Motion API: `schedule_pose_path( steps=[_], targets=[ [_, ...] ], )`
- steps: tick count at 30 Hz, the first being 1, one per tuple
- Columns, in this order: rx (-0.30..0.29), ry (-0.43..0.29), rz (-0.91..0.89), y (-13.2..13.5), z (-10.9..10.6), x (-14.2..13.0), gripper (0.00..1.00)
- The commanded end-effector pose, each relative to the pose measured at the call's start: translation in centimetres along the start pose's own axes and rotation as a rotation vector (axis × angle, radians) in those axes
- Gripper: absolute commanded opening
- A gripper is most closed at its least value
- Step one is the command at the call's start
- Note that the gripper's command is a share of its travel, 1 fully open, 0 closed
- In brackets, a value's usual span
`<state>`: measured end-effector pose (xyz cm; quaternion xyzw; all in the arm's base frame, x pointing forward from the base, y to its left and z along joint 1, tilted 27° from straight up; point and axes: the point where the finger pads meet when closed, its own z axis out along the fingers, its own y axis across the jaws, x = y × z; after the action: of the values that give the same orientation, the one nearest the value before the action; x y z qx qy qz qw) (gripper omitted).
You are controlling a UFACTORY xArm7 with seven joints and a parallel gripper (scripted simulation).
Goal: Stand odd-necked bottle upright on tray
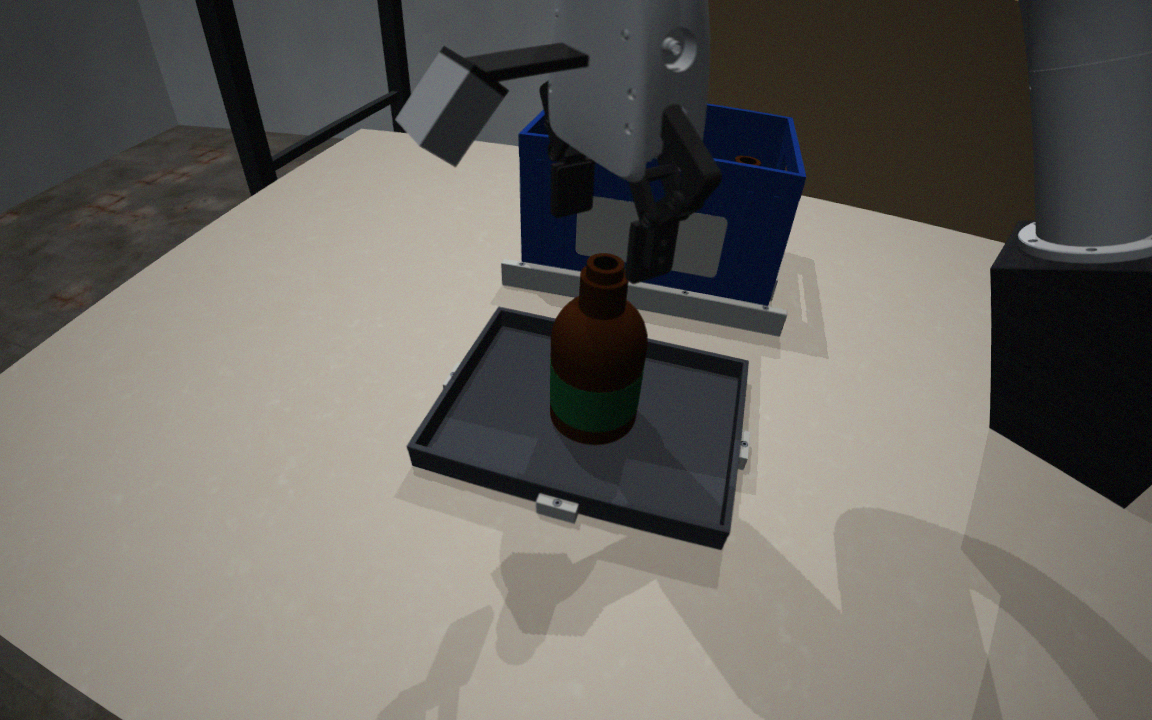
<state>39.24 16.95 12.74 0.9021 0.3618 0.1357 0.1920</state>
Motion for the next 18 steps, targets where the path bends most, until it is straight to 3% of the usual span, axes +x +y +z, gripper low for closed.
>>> schedule_pose_path(
  steps=[1,18],
  targets=[
    [-0.001,0.003,0.0,0.0,-1.2,0.1,1.0],
    [-0.001,0.003,0.0,0.0,-4.8,0.1,1.0]
  ],
)
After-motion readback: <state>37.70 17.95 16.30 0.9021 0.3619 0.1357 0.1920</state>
